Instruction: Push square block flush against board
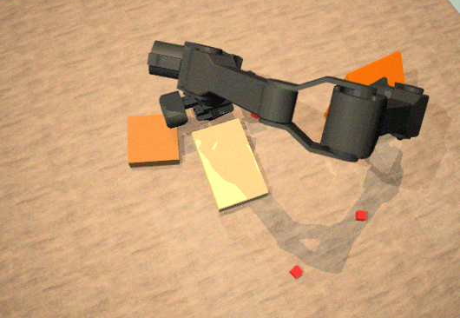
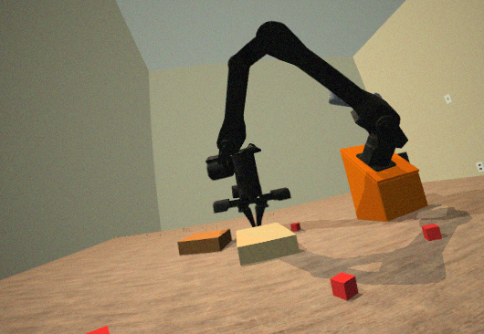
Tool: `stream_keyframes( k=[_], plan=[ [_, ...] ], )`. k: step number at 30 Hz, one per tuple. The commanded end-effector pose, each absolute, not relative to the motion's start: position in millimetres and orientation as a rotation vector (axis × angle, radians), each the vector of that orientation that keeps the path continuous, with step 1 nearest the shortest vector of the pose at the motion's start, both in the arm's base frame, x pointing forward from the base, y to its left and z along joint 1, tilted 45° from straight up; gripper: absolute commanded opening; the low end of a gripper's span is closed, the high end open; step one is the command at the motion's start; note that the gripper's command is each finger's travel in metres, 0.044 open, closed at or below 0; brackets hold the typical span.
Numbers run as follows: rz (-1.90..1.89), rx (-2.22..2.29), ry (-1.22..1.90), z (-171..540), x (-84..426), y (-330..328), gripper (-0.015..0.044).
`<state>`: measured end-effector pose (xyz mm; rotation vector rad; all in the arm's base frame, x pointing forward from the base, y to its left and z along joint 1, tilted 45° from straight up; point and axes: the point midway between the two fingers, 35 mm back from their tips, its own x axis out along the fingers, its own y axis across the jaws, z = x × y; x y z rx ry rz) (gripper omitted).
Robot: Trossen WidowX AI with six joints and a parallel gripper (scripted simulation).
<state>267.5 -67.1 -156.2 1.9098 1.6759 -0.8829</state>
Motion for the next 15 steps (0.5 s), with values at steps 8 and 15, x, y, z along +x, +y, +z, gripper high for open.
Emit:
stream_keyframes(
  k=[8, 15],
  plan=[
    [-0.880, 1.904, 1.666, -169, 267, -84, 0.0000],
    [-0.879, 1.904, 1.666, -176, 264, -91, 0.0000]
  ],
)
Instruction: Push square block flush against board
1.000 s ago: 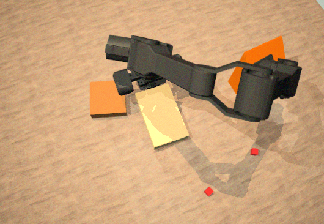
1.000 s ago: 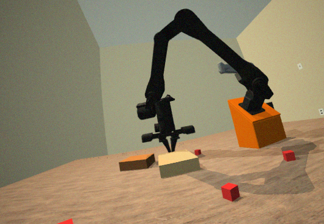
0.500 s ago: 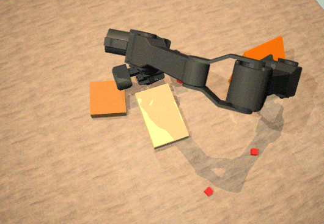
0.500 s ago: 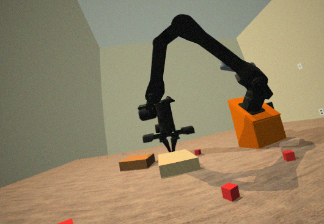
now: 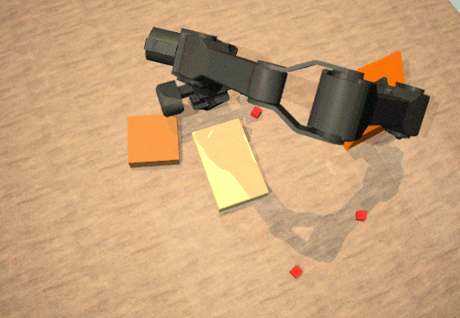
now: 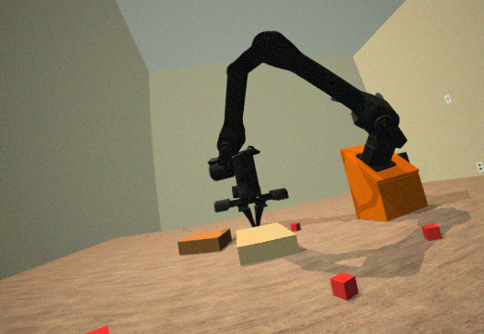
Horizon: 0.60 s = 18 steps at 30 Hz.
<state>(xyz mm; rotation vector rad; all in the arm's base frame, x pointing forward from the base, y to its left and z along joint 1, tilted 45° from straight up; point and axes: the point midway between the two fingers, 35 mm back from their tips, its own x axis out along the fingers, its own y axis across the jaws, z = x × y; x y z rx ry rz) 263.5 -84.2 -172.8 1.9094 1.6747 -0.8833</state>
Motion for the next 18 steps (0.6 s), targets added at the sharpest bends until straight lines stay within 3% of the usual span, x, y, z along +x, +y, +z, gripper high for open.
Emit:
stream_keyframes(
  k=[1, 8, 18],
  plan=[
    [-0.879, 1.904, 1.666, -176, 264, -91, 0.0000],
    [-0.882, 1.902, 1.665, -133, 259, -126, 0.0000],
    [-0.769, 1.816, 1.676, -127, 265, -122, 0.0000]
  ],
)
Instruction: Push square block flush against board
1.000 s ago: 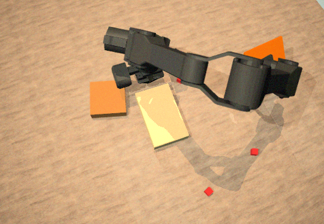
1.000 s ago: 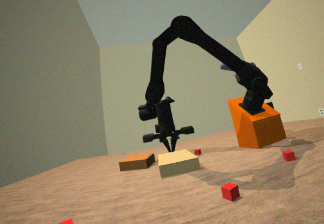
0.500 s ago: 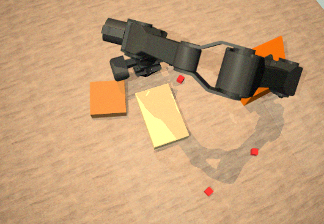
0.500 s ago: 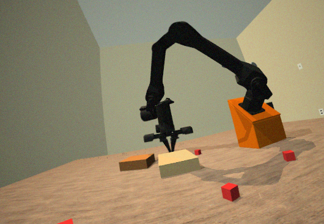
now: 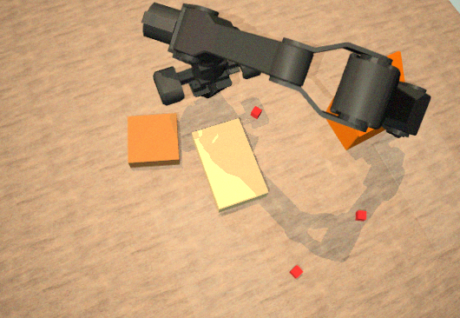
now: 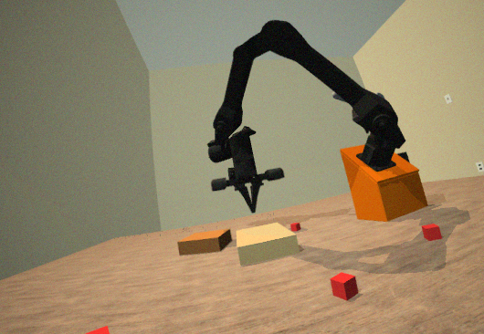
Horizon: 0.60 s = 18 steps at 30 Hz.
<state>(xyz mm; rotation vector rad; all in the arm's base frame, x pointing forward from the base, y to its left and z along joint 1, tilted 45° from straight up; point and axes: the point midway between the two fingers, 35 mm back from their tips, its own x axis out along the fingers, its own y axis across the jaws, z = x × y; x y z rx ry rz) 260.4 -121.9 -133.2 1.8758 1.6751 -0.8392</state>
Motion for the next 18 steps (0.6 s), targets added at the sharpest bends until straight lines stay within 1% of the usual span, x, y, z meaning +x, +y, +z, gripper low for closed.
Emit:
stream_keyframes(
  k=[1, 18],
  plan=[
    [-0.737, 1.792, 1.679, -125, 267, -121, 0.0000],
    [-0.218, 1.364, 1.664, -95, 292, -97, 0.0000]
  ],
)
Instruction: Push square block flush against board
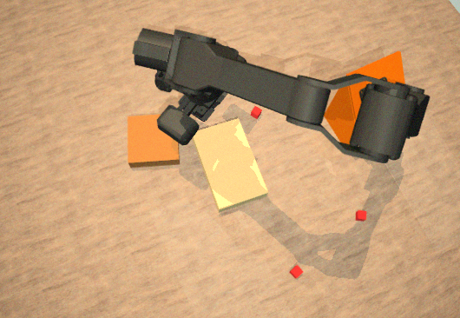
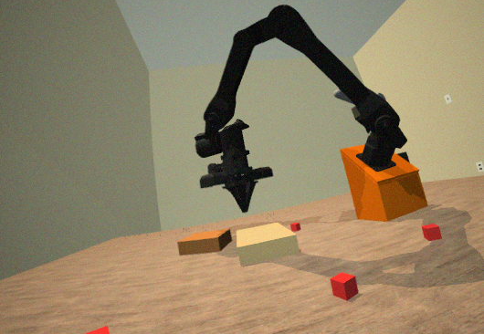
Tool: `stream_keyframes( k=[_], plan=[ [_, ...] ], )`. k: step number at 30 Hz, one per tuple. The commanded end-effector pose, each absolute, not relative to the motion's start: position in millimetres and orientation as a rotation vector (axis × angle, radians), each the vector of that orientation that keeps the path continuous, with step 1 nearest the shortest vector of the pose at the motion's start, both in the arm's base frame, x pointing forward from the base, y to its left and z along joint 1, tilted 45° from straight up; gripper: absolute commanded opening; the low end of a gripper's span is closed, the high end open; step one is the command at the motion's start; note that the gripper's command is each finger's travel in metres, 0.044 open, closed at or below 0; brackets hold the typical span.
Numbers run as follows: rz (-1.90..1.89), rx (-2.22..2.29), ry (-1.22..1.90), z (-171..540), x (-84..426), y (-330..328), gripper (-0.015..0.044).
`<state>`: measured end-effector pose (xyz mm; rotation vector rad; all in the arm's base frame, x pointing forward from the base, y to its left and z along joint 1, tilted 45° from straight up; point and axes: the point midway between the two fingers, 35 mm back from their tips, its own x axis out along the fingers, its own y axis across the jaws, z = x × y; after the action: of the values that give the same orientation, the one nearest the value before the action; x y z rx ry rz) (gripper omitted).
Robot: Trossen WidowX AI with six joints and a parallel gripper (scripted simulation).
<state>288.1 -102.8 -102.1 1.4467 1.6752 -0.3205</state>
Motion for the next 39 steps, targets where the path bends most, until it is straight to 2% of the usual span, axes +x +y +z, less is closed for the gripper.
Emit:
stream_keyframes(
  k=[1, 39],
  plan=[
    [-0.189, 1.338, 1.660, -93, 293, -95, 0.0000],
    [0.783, 0.316, 1.292, -23, 329, -25, 0.0000]
  ],
)
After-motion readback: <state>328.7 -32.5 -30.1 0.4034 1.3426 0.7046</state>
